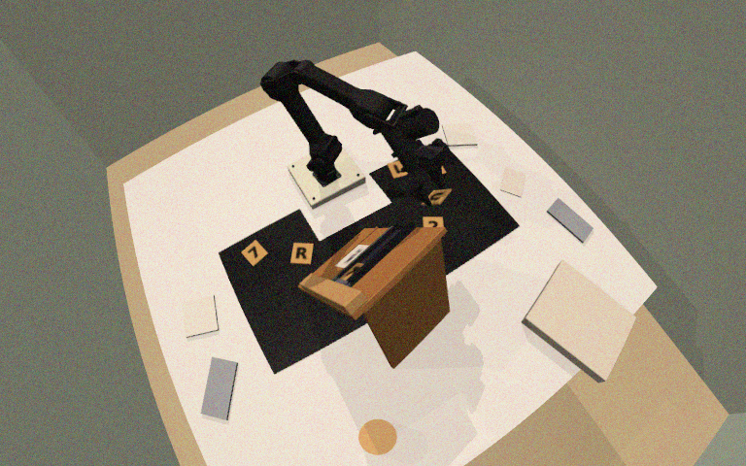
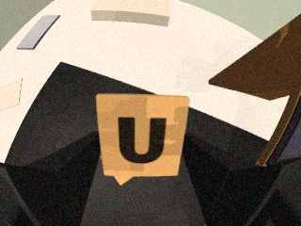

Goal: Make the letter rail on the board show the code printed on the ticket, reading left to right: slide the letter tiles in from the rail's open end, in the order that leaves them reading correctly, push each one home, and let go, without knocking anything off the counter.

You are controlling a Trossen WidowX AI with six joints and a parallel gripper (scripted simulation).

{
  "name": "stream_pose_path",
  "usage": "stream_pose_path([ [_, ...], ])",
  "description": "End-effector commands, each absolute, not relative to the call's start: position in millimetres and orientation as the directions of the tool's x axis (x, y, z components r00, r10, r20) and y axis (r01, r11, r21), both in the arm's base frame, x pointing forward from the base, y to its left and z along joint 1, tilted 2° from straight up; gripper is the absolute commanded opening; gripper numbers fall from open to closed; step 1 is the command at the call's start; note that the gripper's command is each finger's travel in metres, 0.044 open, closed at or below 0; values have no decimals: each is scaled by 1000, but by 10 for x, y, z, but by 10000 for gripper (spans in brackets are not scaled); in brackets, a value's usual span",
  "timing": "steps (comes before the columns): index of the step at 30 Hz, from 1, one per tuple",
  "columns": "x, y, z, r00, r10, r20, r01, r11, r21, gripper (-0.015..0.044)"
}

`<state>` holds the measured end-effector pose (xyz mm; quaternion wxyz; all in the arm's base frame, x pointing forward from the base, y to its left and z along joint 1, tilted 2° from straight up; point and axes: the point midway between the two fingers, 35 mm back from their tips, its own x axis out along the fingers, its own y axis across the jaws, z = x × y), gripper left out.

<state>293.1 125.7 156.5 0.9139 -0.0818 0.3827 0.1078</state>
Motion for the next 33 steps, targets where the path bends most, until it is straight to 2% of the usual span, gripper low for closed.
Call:
stream_pose_path([
  [1, 2999, 1075, 1734, 758, 99, -645, -158, 987, -35, 0],
  [33, 3015, 1006, 1773, 769, 93, -633, -144, 989, -29, 0],
])
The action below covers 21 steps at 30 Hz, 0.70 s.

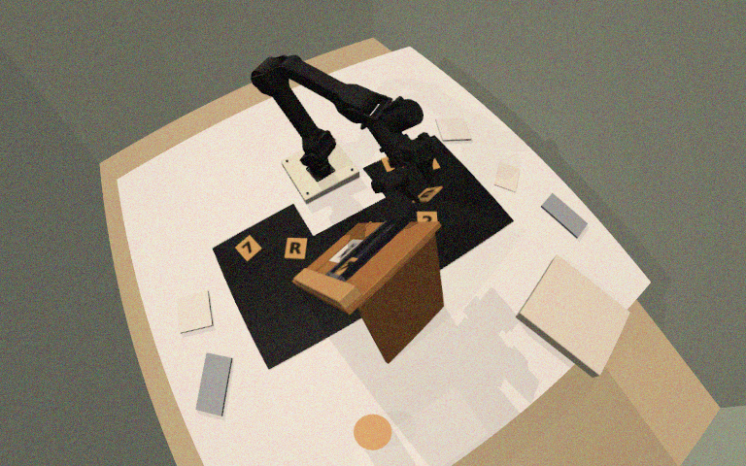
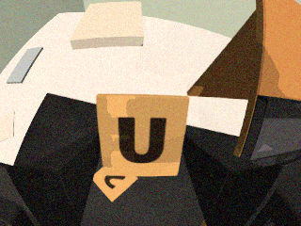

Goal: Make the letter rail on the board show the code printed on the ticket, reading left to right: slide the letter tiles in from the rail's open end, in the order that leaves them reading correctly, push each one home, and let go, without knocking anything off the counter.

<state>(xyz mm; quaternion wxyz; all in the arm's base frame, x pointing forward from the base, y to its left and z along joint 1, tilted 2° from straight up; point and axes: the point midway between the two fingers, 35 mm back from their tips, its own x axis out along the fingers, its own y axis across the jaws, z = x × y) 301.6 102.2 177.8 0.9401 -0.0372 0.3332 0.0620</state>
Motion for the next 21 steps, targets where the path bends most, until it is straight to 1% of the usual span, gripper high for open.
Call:
stream_pose_path([
  [1, 3016, 1001, 1773, 769, 93, -633, -144, 989, -29, 0],
  [21, 3025, 901, 1761, 769, 92, -632, -144, 989, -30, 0],
])
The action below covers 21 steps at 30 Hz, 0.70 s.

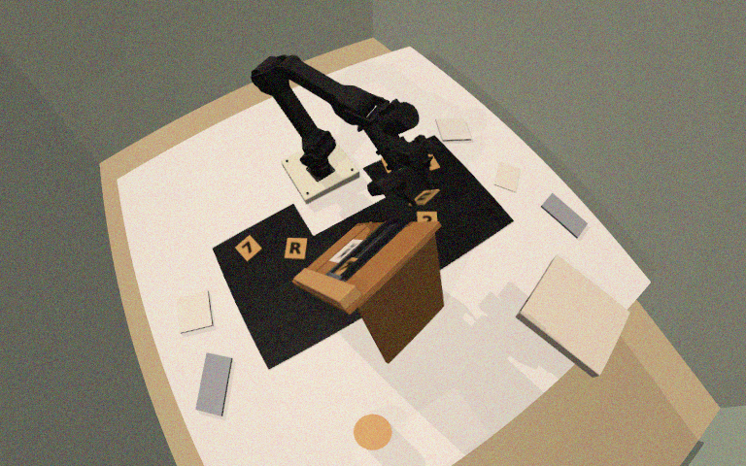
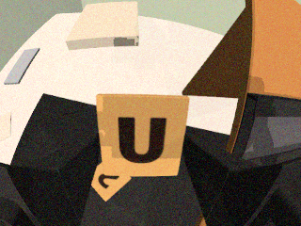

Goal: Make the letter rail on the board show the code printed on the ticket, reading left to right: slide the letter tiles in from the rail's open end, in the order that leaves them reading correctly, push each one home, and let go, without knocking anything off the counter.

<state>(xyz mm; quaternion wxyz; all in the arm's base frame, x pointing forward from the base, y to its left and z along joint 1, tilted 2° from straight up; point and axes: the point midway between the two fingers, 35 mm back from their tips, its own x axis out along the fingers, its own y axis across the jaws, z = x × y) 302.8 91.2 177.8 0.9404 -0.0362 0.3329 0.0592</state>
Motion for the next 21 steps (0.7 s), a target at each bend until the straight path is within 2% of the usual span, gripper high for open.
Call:
stream_pose_path([
  [1, 3025, 896, 1760, 769, 92, -632, -144, 989, -30, 0],
  [21, 3042, 797, 1766, 769, 92, -632, -144, 989, -31, 0],
])
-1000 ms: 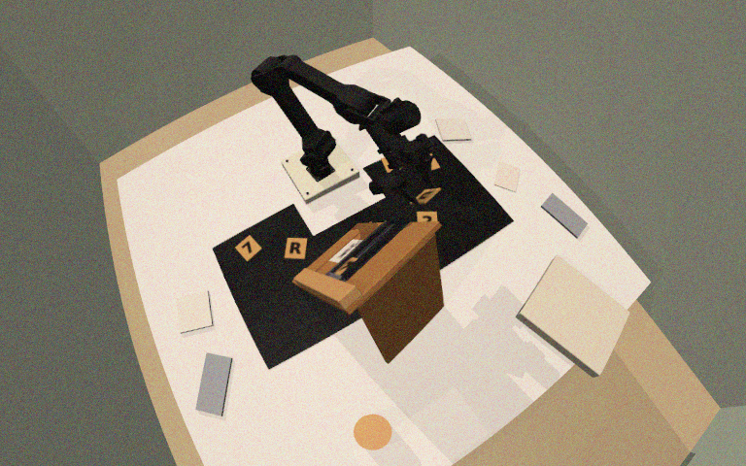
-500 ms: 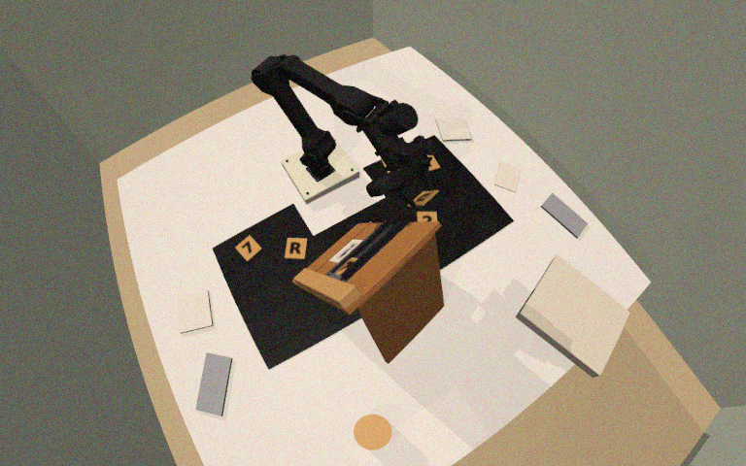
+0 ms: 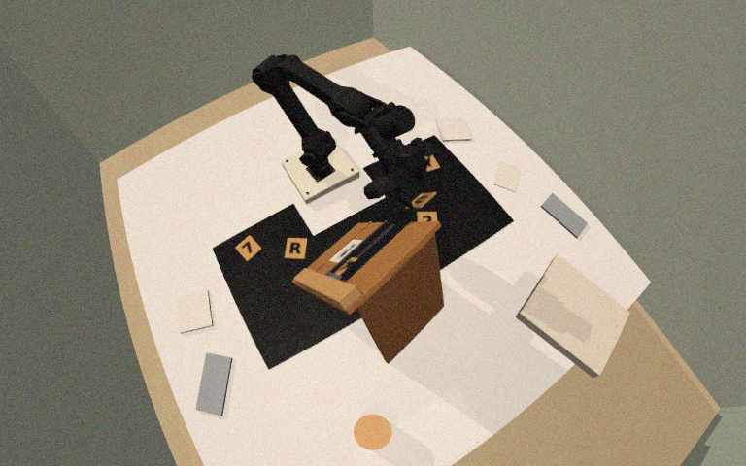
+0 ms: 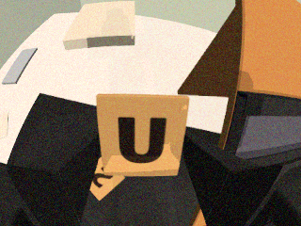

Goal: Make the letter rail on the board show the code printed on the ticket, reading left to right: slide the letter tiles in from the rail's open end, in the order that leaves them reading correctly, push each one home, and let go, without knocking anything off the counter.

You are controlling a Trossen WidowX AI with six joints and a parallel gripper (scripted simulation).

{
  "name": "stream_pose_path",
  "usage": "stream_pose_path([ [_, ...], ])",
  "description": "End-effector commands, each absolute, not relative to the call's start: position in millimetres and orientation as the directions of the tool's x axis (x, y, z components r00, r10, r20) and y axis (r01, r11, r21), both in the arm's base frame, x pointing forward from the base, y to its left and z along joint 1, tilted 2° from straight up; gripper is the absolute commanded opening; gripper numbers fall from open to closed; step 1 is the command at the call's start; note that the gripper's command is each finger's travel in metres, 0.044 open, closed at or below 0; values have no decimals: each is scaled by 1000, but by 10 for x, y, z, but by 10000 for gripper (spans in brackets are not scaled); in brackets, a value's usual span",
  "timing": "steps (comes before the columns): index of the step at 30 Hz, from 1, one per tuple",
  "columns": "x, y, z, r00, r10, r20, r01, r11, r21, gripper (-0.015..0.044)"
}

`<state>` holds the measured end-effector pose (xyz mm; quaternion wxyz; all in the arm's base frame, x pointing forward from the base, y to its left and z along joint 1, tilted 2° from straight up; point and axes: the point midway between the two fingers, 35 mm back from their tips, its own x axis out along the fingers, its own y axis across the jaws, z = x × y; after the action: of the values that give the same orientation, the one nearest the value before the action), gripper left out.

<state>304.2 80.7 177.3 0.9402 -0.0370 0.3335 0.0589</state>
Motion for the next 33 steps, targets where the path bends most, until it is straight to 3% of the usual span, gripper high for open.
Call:
stream_pose_path([
  [1, 3043, 792, 1766, 769, 92, -632, -144, 989, -31, 0],
  [33, 3065, 635, 1773, 770, 90, -632, -144, 989, -33, 0],
])
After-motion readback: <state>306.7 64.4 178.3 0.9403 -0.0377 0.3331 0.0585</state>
